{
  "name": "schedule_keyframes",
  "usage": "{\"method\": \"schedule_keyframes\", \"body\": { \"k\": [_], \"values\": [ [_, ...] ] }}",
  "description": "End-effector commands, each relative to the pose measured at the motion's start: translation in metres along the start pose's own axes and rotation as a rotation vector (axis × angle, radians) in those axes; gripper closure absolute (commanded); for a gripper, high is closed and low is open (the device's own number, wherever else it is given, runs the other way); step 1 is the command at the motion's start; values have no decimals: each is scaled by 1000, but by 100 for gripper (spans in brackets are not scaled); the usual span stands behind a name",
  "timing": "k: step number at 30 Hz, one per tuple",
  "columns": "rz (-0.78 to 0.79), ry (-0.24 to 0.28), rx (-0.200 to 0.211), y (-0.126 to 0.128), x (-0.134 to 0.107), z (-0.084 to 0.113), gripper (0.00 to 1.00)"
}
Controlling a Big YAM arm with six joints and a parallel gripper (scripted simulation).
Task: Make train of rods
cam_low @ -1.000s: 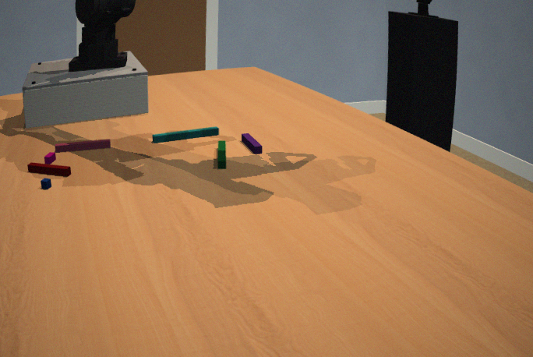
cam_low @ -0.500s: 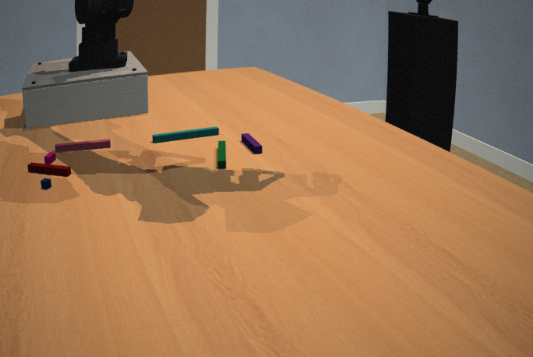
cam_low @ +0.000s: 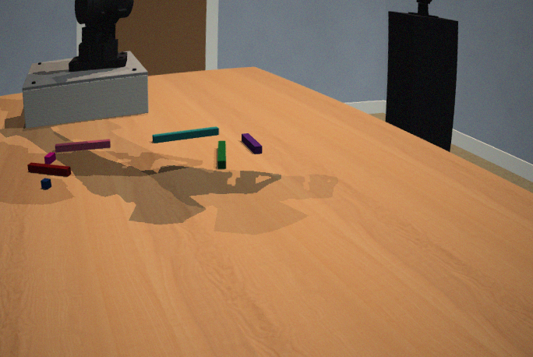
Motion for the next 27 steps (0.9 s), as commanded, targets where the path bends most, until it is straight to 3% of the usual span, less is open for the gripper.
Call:
{"method": "schedule_keyframes", "body": {
  "k": [1, 7, 8, 20, 21, 26, 27],
  "values": [
    [-130, -43, -14, -25, 25, -1, 0],
    [-132, -38, -15, -25, 23, 0, 0],
    [-97, -52, 13, -10, 17, 11, 0],
    [-103, -52, 8, -13, 20, 10, 0],
    [-260, -75, -42, -52, 40, -3, 0],
    [-262, -68, -45, -53, 39, -3, 0],
    [-387, -106, -67, -80, 54, -3, 0]
  ]
}}
Point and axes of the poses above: the point where the finger pads meet when closed, its own z axis back along the fingers, its own y axis across the jaws, x = y × z, the point moved 4 cm from there along z, back along the fingers, and after that the axes turned 3 degrees about -z, right-handed, at the moved point
